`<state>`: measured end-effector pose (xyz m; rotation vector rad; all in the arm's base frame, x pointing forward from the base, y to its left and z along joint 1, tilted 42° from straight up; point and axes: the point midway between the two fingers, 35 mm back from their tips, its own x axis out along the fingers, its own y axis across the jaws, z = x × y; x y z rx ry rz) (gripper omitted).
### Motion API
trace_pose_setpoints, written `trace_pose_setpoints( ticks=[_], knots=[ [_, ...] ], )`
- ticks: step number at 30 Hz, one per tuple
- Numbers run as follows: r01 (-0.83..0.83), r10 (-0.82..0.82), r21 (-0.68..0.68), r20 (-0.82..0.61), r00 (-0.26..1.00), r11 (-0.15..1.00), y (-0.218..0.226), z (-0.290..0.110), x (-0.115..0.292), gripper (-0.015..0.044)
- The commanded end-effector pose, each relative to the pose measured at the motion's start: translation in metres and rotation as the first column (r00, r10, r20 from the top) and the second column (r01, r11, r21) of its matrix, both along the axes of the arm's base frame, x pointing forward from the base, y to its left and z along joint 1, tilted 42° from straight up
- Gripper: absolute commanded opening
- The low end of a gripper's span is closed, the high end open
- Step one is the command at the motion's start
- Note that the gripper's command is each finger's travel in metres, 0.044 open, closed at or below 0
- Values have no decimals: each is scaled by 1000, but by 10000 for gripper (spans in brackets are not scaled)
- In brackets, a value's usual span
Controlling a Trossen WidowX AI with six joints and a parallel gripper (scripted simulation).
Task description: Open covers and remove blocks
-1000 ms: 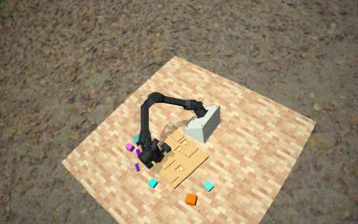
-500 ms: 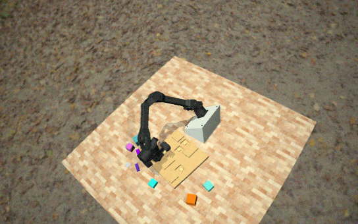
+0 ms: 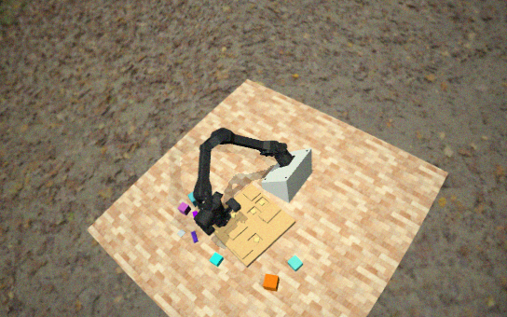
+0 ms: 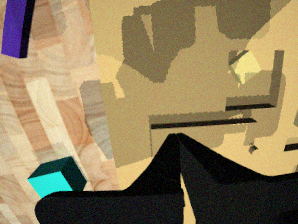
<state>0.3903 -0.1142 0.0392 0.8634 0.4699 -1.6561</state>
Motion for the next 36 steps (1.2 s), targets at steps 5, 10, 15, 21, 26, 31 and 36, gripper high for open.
trace_pose_setpoints(
  ticks=[5,10,15,21,26,31,36],
  knots=[
    [-50,51,8,-44,998,999,7,1,-6,0],
    [-214,219,49,-184,958,976,23,-1,-28,0],
    [-363,380,111,-312,871,925,38,-4,-52,0],
    [-515,550,209,-441,710,832,52,-8,-83,0],
    [-610,664,305,-521,536,732,61,-12,-110,0],
    [-671,747,410,-574,336,617,68,-17,-138,0],
    [-696,792,510,-595,138,505,72,-21,-165,0]
  ],
)
